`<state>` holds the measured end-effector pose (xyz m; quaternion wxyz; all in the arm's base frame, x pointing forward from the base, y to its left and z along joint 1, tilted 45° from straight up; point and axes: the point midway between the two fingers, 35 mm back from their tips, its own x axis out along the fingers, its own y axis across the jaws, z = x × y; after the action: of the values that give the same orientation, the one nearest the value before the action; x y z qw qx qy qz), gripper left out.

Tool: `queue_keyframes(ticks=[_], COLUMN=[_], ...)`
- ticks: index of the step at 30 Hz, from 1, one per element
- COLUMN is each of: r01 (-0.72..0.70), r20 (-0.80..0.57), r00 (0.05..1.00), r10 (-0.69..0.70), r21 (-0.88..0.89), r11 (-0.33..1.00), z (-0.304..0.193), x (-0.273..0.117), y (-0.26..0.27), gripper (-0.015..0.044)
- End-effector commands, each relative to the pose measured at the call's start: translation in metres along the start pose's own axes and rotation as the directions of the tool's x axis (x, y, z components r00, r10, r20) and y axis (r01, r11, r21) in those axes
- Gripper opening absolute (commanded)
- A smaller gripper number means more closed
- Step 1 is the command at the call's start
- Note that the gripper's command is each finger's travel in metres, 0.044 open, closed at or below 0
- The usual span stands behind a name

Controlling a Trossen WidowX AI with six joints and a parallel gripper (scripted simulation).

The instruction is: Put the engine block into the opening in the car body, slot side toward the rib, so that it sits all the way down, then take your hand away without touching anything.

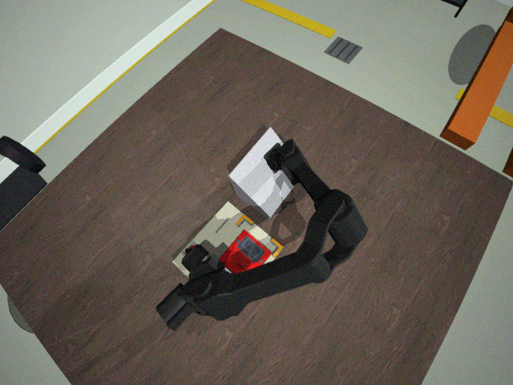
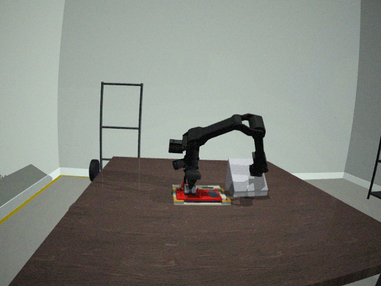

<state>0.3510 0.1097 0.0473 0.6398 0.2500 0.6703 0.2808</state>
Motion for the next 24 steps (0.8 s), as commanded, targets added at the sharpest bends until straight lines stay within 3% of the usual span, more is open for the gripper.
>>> queue_keyframes(ticks=[1,24], r01=[-0.005,-0.005], r20=[0.000,0.000], r00=[1.000,1.000], r10=[0.005,0.005], r21=[0.001,0.002], r11=[1.000,1.000], z=[0.0001,0.0000], x=[0.0014,0.0060], y=[0.0003,0.0002], gripper=[0.0160,0.0160])
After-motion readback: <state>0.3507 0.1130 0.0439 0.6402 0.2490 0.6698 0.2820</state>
